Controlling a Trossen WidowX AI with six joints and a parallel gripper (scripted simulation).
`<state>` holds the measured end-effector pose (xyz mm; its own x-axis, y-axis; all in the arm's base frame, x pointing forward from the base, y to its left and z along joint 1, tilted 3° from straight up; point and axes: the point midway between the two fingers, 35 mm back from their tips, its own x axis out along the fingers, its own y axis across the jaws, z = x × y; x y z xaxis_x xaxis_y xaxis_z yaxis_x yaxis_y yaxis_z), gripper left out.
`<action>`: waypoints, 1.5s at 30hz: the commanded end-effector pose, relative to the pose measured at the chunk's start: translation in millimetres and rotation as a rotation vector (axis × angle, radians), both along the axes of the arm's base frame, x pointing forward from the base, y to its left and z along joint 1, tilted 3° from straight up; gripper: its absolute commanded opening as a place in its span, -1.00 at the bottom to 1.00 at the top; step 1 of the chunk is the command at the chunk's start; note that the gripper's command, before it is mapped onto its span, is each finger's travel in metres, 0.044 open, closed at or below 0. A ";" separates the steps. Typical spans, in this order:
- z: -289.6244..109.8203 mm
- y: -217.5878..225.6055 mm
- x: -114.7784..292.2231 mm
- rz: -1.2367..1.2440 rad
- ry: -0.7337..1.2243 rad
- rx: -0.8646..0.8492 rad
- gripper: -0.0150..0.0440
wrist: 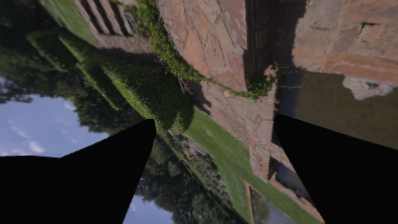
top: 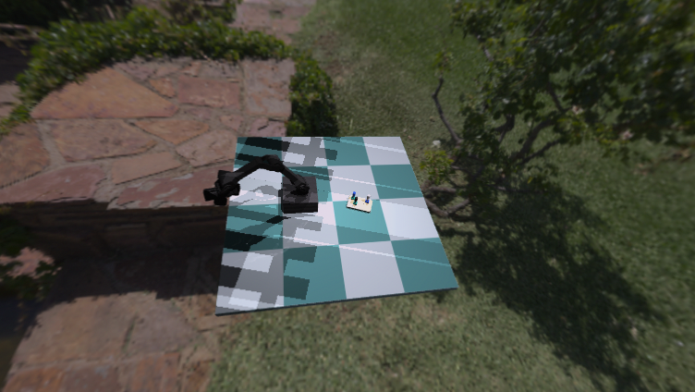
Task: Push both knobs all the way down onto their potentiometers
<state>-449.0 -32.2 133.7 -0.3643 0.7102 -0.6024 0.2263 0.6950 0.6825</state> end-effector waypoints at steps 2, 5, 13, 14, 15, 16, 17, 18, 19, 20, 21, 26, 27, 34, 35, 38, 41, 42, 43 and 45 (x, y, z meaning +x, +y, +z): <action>-0.1 -5.3 1.0 0.008 0.003 -0.005 0.69; -0.9 -32.5 7.2 0.051 0.017 -0.035 0.42; -5.4 -146.4 54.5 0.240 0.049 -0.170 -0.29; -6.8 -161.6 63.1 0.270 0.045 -0.187 -0.38; -8.1 -176.6 72.5 0.301 0.041 -0.204 -0.47; -9.5 -191.2 82.4 0.331 0.036 -0.220 -0.49; -10.4 -193.7 89.1 0.346 0.028 -0.223 -0.49; -11.8 -196.8 98.1 0.366 0.017 -0.226 -0.49; -13.3 -206.0 109.2 0.394 0.007 -0.237 -0.49; -14.7 -219.2 120.5 0.424 0.000 -0.253 -0.49; -16.0 -231.8 132.2 0.454 -0.007 -0.269 -0.49; -20.7 -287.7 197.9 0.605 -0.051 -0.345 -0.49; -21.1 -297.1 212.4 0.636 -0.060 -0.358 -0.49; -25.6 -344.6 323.5 0.843 -0.151 -0.449 -0.49; -26.9 -348.6 340.7 0.871 -0.169 -0.461 -0.49; -30.7 -355.9 393.2 0.951 -0.227 -0.493 -0.49; -33.7 -355.5 445.7 1.031 -0.287 -0.518 -0.49; -34.3 -353.4 463.1 1.059 -0.307 -0.524 -0.49; -34.8 -350.5 480.3 1.087 -0.327 -0.530 -0.49; -35.9 -342.4 514.1 1.142 -0.368 -0.539 -0.49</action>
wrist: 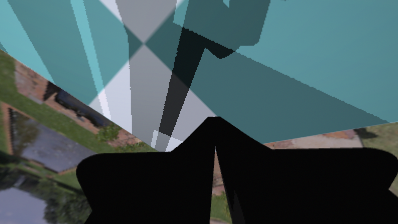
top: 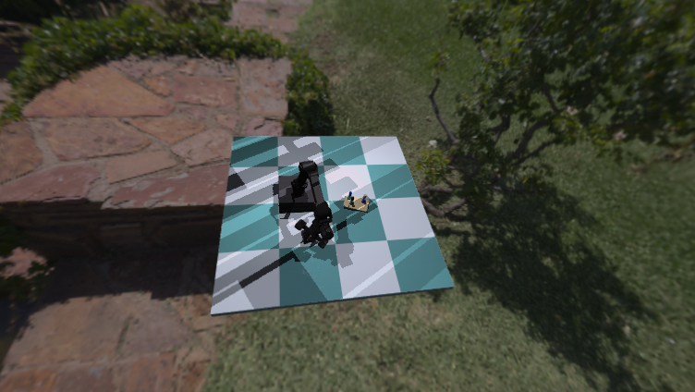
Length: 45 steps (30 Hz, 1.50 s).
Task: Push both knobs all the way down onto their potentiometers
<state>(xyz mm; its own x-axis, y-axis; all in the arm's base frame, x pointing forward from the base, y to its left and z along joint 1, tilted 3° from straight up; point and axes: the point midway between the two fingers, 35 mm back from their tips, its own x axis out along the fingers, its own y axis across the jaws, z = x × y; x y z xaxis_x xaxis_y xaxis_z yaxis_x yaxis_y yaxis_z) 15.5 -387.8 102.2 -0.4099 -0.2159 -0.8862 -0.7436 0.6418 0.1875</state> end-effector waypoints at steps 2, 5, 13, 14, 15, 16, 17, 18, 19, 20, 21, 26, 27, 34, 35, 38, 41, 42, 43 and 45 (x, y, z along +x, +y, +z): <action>-5.9 23.8 82.6 0.149 -0.073 0.006 -0.49; -9.5 44.5 131.4 0.238 -0.124 0.020 -0.49; -17.6 130.6 242.0 0.467 -0.247 0.097 -0.49; -18.4 144.1 253.2 0.495 -0.260 0.110 -0.49; -19.2 158.1 263.7 0.523 -0.273 0.124 -0.49; -20.0 172.5 273.6 0.550 -0.285 0.139 -0.49; -20.8 187.4 282.7 0.577 -0.296 0.154 -0.49; -21.5 202.6 291.0 0.604 -0.307 0.171 -0.49; -22.2 218.2 298.6 0.631 -0.317 0.188 -0.49; -22.7 234.0 305.5 0.659 -0.326 0.204 -0.49; -23.2 250.3 311.6 0.685 -0.335 0.223 -0.49; -25.8 330.3 329.3 0.807 -0.364 0.319 -0.49; -26.0 338.3 330.0 0.818 -0.366 0.329 -0.49; -36.1 340.7 331.1 0.822 -0.366 0.332 -0.49; -43.6 340.5 331.5 0.822 -0.366 0.332 -0.49; -46.1 340.5 331.6 0.822 -0.366 0.332 -0.49; -46.1 340.5 331.6 0.822 -0.366 0.332 -0.49; -46.1 340.5 331.6 0.822 -0.366 0.332 -0.49; -46.1 340.5 331.6 0.822 -0.366 0.332 -0.49; -46.3 340.5 331.6 0.822 -0.366 0.332 -0.49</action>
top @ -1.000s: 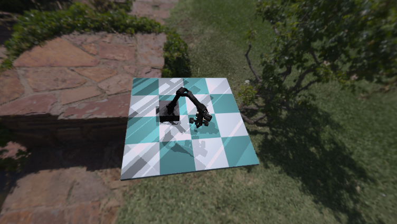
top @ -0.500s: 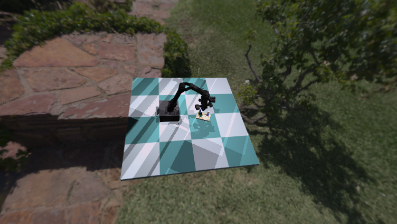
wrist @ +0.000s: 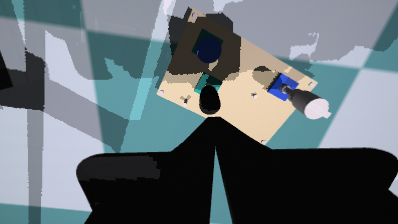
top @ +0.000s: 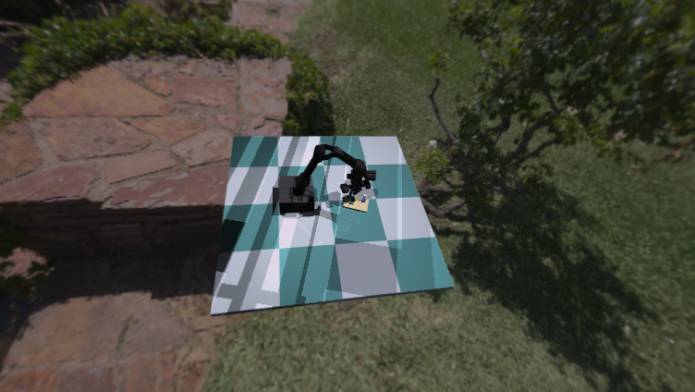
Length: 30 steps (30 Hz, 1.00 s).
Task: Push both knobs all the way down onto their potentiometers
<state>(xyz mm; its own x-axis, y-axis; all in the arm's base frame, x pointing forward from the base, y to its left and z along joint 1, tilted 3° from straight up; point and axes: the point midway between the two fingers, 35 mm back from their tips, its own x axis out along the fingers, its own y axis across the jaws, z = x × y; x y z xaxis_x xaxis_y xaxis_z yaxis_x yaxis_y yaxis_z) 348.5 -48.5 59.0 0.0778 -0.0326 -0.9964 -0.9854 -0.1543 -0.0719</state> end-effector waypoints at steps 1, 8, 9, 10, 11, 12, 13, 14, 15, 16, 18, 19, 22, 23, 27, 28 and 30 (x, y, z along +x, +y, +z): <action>-3.6 1.1 -1.4 -0.003 0.005 0.006 -0.49; -13.1 0.8 -0.6 -0.003 0.005 0.006 -0.49; -14.8 0.8 -0.5 -0.003 0.005 0.006 -0.49; -16.4 0.8 -0.4 -0.003 0.005 0.006 -0.49; -18.1 0.7 -0.3 -0.003 0.005 0.006 -0.49; -19.8 0.7 -0.2 -0.003 0.005 0.006 -0.49; -21.4 0.6 -0.1 -0.003 0.005 0.006 -0.49; -22.8 0.6 -0.1 -0.003 0.005 0.006 -0.49; -23.6 0.6 -0.1 -0.003 0.005 0.006 -0.49; -23.9 0.6 -0.1 -0.003 0.005 0.006 -0.49; -23.9 0.6 -0.1 -0.003 0.005 0.006 -0.49; -23.9 0.6 -0.1 -0.003 0.005 0.006 -0.49; -23.9 0.6 -0.1 -0.003 0.005 0.006 -0.49; -23.9 0.6 -0.1 -0.003 0.005 0.006 -0.49; -23.2 0.6 -0.1 -0.003 0.005 0.006 -0.49; -22.8 0.6 -0.1 -0.003 0.005 0.006 -0.49; -23.0 0.6 -0.1 -0.003 0.005 0.006 -0.49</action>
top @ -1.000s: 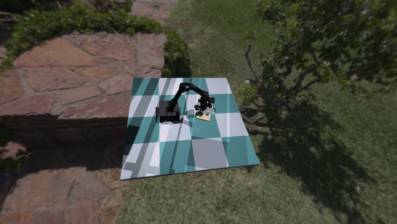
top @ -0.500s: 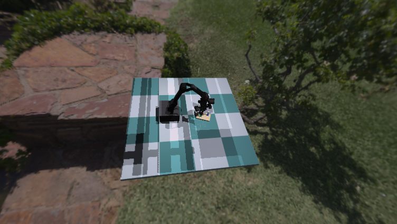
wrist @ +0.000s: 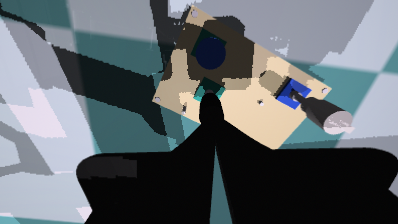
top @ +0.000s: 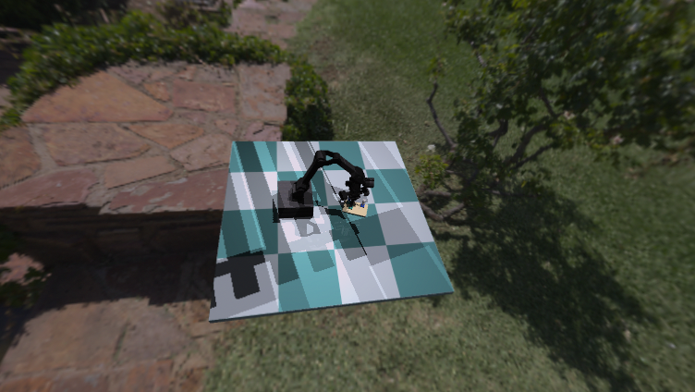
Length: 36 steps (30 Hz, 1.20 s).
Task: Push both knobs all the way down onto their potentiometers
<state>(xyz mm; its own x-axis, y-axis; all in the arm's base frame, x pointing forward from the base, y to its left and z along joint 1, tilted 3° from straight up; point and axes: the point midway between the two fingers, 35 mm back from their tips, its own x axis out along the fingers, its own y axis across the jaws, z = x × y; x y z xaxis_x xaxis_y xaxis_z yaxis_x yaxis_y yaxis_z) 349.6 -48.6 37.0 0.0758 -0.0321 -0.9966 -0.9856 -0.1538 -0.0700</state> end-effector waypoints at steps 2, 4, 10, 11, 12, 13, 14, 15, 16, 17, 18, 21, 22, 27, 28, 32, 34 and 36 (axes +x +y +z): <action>-1.6 0.7 -1.2 -0.003 0.003 0.005 -0.49; -2.1 0.7 -1.1 -0.003 0.003 0.005 -0.49; -3.7 0.7 -1.0 -0.003 0.003 0.005 -0.49; -4.0 0.6 -1.0 -0.003 0.003 0.005 -0.49; -4.2 0.6 -1.0 -0.003 0.003 0.005 -0.49; -4.5 0.6 -1.0 -0.003 0.003 0.005 -0.49; -4.8 0.6 -1.0 -0.003 0.003 0.005 -0.49; -5.0 0.6 -0.9 -0.003 0.003 0.005 -0.49; -5.3 0.6 -0.9 -0.003 0.003 0.005 -0.49; -5.6 0.6 -0.9 -0.003 0.003 0.005 -0.49; -5.9 0.6 -0.9 -0.003 0.003 0.005 -0.49; -6.7 0.6 -0.8 -0.003 0.003 0.005 -0.49; -6.9 0.6 -0.8 -0.003 0.003 0.005 -0.49; -8.3 0.5 -0.7 -0.003 0.003 0.005 -0.49; -8.5 0.5 -0.7 -0.003 0.003 0.005 -0.49; -7.6 0.6 -0.8 -0.003 0.003 0.005 -0.49; -6.3 0.6 -0.9 -0.003 0.003 0.005 -0.49; -6.1 0.6 -0.9 -0.003 0.003 0.005 -0.49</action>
<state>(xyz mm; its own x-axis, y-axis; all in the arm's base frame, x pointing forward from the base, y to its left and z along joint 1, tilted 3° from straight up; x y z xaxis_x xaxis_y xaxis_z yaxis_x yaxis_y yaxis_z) 350.2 -48.8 31.0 0.0767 -0.0322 -0.9965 -0.9857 -0.1530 -0.0709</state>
